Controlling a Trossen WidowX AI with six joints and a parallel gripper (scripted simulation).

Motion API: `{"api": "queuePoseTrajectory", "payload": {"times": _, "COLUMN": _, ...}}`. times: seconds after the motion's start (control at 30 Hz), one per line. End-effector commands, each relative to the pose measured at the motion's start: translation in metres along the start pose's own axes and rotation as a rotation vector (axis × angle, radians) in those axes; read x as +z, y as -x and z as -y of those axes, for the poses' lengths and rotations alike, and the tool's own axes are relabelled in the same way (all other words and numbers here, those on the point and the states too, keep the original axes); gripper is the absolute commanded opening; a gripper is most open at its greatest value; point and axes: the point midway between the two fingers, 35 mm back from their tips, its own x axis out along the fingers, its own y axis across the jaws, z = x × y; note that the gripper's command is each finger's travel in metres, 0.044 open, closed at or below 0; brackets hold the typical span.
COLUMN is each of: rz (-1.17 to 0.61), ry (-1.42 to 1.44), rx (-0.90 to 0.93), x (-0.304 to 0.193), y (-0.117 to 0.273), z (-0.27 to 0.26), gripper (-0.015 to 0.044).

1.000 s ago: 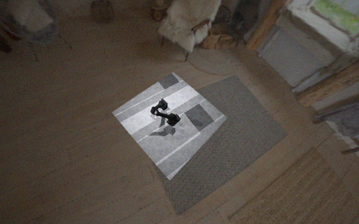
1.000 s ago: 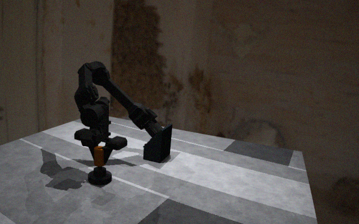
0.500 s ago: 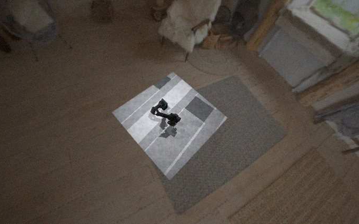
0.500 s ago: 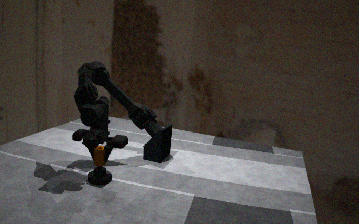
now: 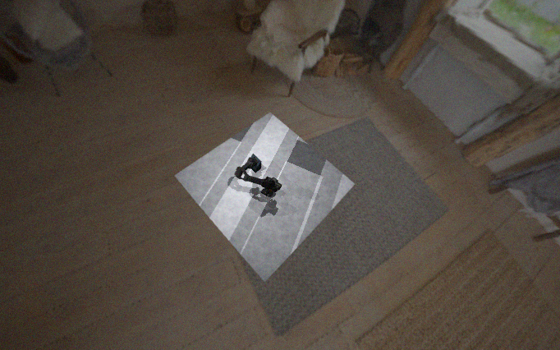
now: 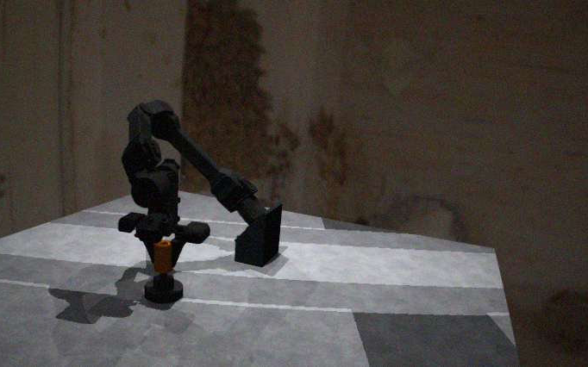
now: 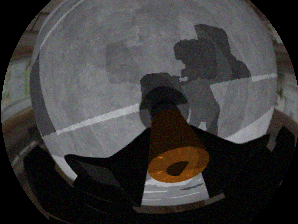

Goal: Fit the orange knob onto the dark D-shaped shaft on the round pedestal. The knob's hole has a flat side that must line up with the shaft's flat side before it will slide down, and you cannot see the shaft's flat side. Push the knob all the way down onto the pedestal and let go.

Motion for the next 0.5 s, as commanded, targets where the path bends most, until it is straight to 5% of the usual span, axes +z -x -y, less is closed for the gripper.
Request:
{"api": "queuePoseTrajectory", "payload": {"times": 0.0, "rz": 0.001, "ry": 0.004, "rx": -0.006, "x": 0.0001, "y": -0.0004, "z": 0.0011, "gripper": 0.0}}
{"api": "queuePoseTrajectory", "payload": {"times": 0.47, "rz": 0.0, "ry": 0.203, "rx": -0.006, "x": 0.0026, "y": 0.0045, "z": 0.0009, "gripper": 0.0}}
